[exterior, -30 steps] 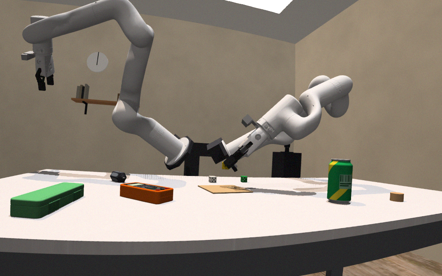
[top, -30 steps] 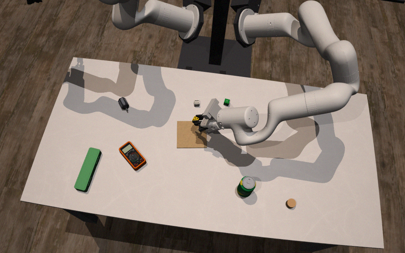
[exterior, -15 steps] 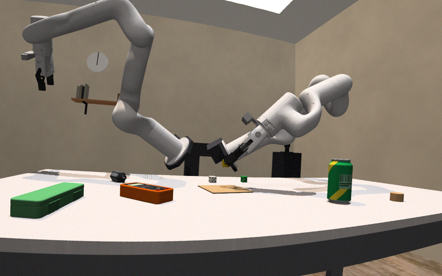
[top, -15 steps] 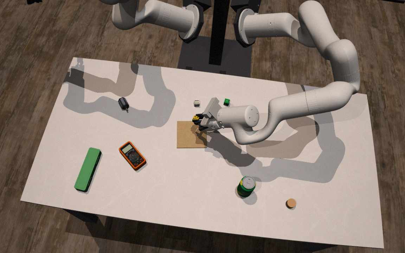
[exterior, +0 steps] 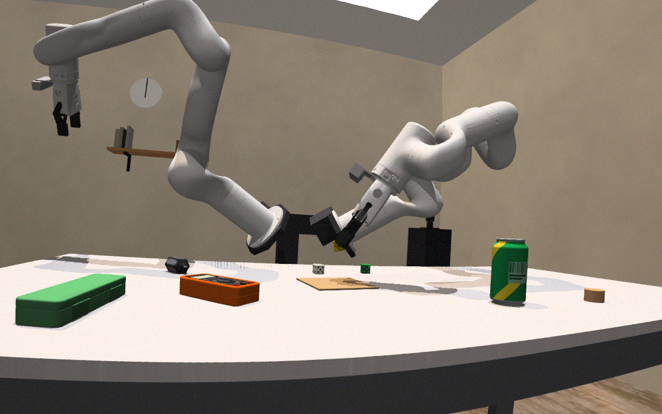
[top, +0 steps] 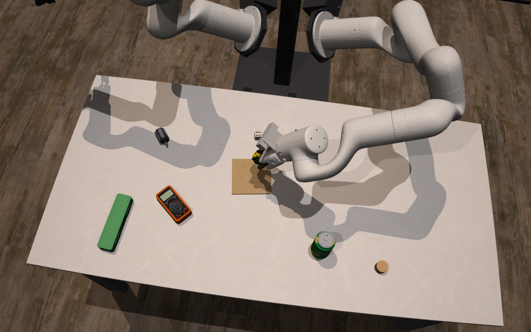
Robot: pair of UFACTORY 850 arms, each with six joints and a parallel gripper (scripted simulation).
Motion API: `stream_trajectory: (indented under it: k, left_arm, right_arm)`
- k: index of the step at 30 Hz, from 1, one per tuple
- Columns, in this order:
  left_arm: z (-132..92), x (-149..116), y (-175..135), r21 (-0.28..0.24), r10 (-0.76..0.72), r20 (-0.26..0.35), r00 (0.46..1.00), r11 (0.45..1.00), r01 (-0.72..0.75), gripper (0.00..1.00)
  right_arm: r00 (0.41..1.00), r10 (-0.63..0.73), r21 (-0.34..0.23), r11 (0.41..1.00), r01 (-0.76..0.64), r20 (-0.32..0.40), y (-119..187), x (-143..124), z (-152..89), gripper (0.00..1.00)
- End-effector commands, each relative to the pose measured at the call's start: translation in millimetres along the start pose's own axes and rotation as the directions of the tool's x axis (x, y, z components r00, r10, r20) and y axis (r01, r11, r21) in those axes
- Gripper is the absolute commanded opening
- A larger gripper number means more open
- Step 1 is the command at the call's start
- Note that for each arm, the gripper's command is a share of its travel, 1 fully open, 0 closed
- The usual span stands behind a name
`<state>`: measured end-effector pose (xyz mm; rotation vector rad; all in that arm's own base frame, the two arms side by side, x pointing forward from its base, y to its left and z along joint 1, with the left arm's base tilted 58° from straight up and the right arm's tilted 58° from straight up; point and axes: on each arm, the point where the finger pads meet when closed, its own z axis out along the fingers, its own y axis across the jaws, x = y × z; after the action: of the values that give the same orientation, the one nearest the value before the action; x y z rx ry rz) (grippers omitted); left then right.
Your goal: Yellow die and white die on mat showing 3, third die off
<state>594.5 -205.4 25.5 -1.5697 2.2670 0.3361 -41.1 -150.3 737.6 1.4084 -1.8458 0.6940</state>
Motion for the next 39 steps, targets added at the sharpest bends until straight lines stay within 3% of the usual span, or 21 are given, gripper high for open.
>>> stream_trajectory:
  k: [1, 6, 14, 23, 31, 39]
  left_arm:
    - [0, 3, 1, 0.009, -0.007, 0.060, 0.998, 1.000, 0.006, 0.22]
    - [1, 4, 2, 0.004, -0.006, 0.091, 0.996, 1.000, 0.005, 0.22]
    - [1, 7, 1, 0.007, -0.008, 0.306, 0.952, 1.000, 0.006, 0.22]
    - [2, 10, 1, 0.006, -0.008, 0.347, 0.938, 1.000, 0.006, 0.22]
    - [2, 12, 1, 0.008, -0.010, 0.543, 0.840, 1.000, 0.006, 0.22]
    - [4, 15, 1, 0.008, -0.010, 0.564, 0.826, 1.000, 0.006, 0.22]
  right_arm:
    - [1.000, 0.000, 0.000, 1.000, 0.000, -0.002, 0, 0, -1, 1.00]
    - [1.000, 0.000, 0.000, 1.000, 0.000, -0.002, 0, 0, -1, 1.00]
    - [1.000, 0.000, 0.000, 1.000, 0.000, -0.002, 0, 0, -1, 1.00]
    - [1.000, 0.000, 0.000, 1.000, 0.000, -0.002, 0, 0, -1, 1.00]
    - [1.000, 0.000, 0.000, 1.000, 0.000, -0.002, 0, 0, -1, 1.00]
    - [1.000, 0.000, 0.000, 1.000, 0.000, -0.002, 0, 0, -1, 1.00]
